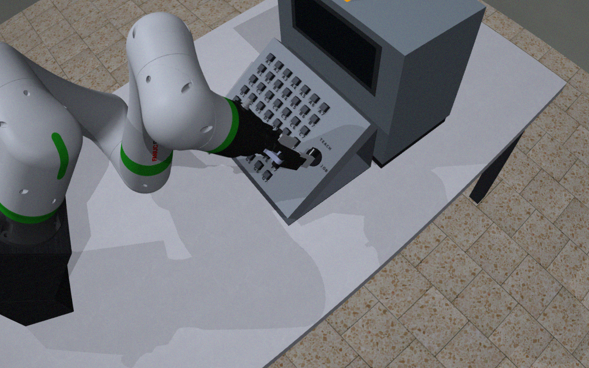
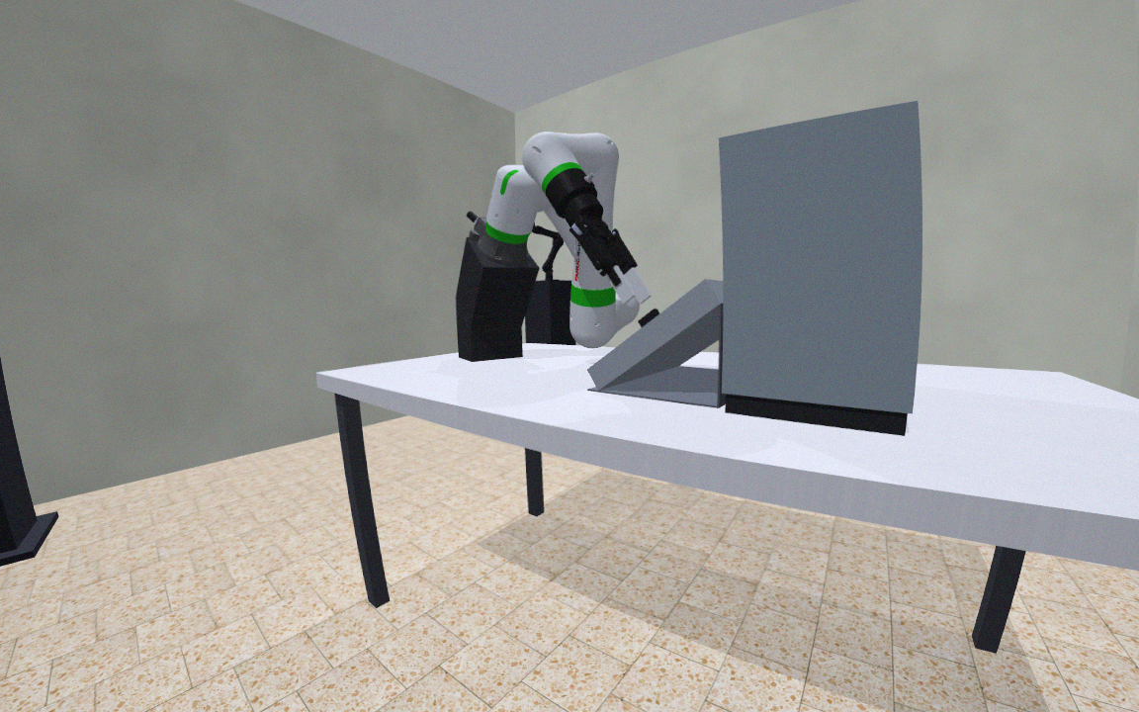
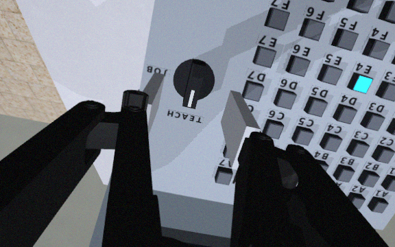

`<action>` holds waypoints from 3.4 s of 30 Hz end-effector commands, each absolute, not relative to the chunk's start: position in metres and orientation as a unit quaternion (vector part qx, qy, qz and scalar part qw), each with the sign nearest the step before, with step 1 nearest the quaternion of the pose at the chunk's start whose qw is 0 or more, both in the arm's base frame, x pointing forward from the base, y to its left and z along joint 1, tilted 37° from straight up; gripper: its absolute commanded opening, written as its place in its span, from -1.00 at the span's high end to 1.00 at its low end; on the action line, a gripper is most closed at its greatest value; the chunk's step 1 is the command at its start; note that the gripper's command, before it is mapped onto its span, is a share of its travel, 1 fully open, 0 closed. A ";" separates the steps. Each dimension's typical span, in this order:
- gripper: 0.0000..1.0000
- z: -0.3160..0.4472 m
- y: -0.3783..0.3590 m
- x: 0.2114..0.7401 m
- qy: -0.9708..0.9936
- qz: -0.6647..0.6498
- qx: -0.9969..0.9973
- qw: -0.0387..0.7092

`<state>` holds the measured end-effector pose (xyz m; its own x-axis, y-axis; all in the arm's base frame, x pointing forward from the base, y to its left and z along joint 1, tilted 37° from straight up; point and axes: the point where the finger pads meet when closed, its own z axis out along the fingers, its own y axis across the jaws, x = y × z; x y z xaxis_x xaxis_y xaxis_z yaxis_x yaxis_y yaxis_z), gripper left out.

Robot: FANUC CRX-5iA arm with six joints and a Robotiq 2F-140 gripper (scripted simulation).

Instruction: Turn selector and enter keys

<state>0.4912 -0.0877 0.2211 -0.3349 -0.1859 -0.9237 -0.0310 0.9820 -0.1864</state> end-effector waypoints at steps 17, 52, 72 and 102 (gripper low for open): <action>0.33 0.216 -0.088 0.505 0.814 -0.068 -0.067 0.573; 0.33 0.212 -0.089 0.517 0.814 -0.068 -0.067 0.573; 0.33 0.212 -0.089 0.517 0.814 -0.068 -0.067 0.573; 0.33 0.208 -0.089 0.529 0.814 -0.068 -0.067 0.573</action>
